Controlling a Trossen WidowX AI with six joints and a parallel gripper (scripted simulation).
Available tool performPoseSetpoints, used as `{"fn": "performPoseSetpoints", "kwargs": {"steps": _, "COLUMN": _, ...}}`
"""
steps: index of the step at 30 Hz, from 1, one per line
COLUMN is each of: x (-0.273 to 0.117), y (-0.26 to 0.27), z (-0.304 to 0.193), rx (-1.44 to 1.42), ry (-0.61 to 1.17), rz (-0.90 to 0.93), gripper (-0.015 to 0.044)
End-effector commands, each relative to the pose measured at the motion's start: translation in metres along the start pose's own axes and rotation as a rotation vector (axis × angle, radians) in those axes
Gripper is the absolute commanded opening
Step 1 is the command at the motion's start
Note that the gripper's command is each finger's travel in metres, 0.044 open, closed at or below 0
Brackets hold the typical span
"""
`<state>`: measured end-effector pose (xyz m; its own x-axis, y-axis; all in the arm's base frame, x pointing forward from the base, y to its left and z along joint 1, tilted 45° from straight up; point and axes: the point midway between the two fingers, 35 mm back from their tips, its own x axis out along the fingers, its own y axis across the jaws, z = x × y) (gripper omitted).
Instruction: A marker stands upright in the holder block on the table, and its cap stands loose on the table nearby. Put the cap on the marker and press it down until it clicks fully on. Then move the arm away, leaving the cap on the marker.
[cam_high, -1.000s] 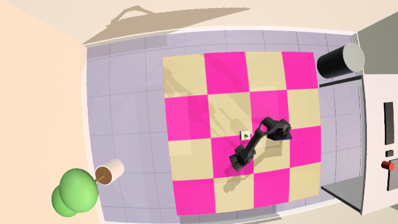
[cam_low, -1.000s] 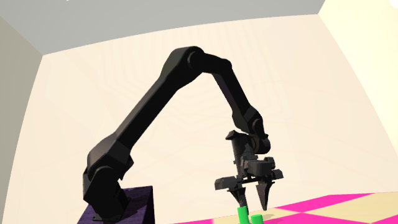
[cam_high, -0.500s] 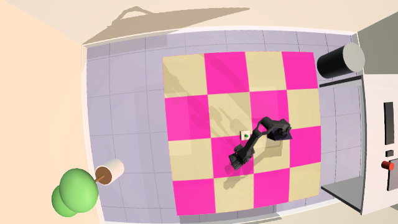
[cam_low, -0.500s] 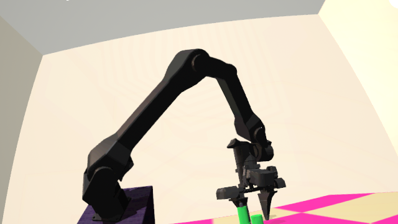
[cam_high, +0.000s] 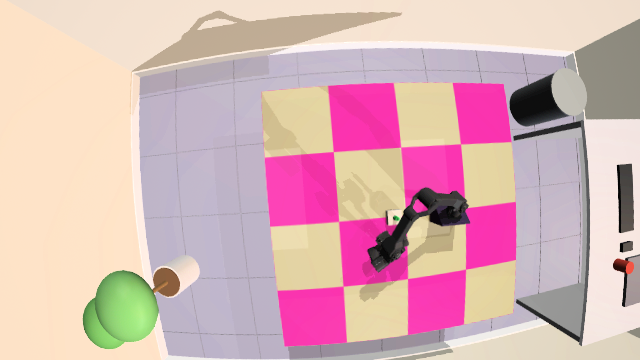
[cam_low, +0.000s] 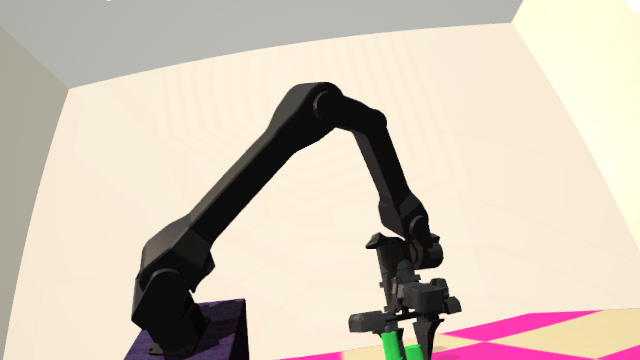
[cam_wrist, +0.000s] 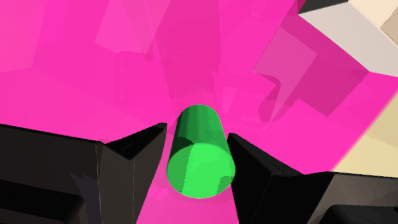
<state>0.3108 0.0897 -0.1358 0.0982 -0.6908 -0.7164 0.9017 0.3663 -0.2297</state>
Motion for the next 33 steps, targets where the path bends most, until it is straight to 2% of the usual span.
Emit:
{"fn": "performPoseSetpoints", "kwargs": {"steps": 1, "x": 0.001, "y": -0.001, "z": 0.000, "rx": -0.008, "ry": -0.006, "rz": 0.000, "gripper": 0.0132}}
{"fn": "performPoseSetpoints", "kwargs": {"steps": 8, "x": 0.001, "y": 0.000, "z": 0.000, "rx": -0.008, "ry": -0.006, "rz": 0.000, "gripper": 0.0085}}
{"fn": "performPoseSetpoints", "kwargs": {"steps": 11, "x": -0.004, "y": 0.000, "z": 0.000, "rx": -0.008, "ry": -0.006, "rz": 0.001, "gripper": 0.0006}}
{"fn": "performPoseSetpoints", "kwargs": {"steps": 12, "x": -0.008, "y": 0.000, "z": -0.001, "rx": -0.008, "ry": -0.005, "rz": 0.001, "gripper": 0.0000}}
{"fn": "performPoseSetpoints", "kwargs": {"steps": 26, "x": -0.058, "y": 0.000, "z": -0.002, "rx": -0.009, "ry": -0.003, "rz": 0.001, "gripper": 0.0000}}
{"fn": "performPoseSetpoints", "kwargs": {"steps": 33, "x": -0.064, "y": -0.004, "z": 0.004, "rx": -0.009, "ry": -0.003, "rz": 0.001, "gripper": 0.0000}}
